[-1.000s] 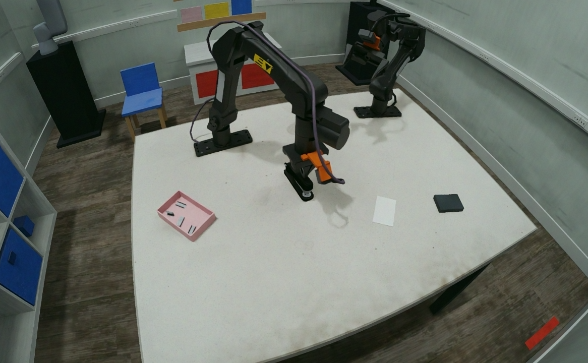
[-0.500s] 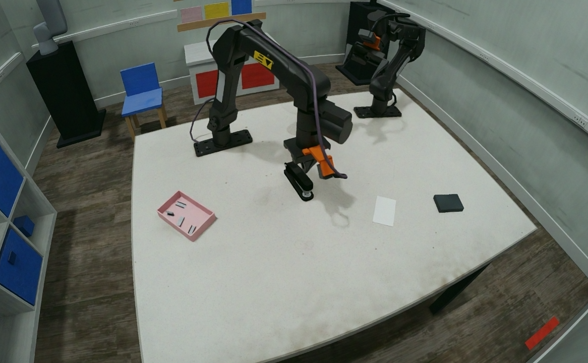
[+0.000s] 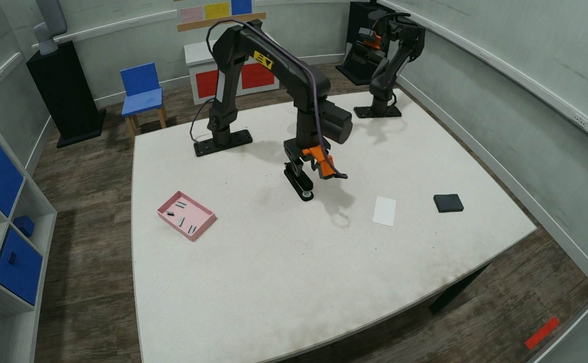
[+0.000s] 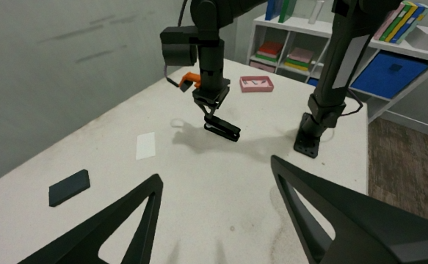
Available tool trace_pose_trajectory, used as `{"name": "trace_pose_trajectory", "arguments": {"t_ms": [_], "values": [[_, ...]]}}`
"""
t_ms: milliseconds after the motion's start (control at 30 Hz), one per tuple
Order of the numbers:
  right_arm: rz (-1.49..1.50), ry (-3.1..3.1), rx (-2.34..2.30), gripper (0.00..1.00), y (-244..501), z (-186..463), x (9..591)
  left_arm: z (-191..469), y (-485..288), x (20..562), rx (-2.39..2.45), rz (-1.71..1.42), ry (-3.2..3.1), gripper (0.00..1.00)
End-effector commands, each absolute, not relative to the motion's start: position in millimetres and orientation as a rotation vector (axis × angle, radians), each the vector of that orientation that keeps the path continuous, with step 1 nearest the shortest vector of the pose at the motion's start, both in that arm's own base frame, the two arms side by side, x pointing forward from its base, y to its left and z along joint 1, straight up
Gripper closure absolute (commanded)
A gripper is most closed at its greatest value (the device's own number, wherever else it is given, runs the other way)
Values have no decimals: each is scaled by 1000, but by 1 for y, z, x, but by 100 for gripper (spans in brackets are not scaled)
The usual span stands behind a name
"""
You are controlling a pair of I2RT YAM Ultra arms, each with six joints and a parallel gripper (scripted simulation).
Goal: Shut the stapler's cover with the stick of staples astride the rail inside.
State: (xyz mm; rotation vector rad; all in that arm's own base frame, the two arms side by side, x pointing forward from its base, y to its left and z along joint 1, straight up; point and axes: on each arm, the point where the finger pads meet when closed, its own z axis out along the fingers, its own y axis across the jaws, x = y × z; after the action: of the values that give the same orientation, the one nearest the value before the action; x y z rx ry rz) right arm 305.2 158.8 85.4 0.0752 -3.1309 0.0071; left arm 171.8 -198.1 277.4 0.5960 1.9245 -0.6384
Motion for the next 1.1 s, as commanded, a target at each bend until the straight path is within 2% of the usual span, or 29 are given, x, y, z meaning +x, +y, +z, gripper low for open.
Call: {"name": "trace_pose_trajectory", "arguments": {"t_ms": [0,100,167,367,633,1067], "values": [[-51,-3271,169,32,168,97,322,309,-201,188,549,-651,1826,0],[-107,-3379,260,0,171,104,325,328,-193,216,474,-595,1777,0],[-107,-3379,260,0,171,104,325,328,-193,216,474,-595,1777,0],[-221,-3559,458,0,170,117,314,360,-156,278,315,-437,1703,0],[-384,-3713,693,0,169,128,301,389,-100,331,179,-260,1625,0],[-579,-3879,1020,0,163,137,284,418,-10,379,32,-22,1538,0]]}}
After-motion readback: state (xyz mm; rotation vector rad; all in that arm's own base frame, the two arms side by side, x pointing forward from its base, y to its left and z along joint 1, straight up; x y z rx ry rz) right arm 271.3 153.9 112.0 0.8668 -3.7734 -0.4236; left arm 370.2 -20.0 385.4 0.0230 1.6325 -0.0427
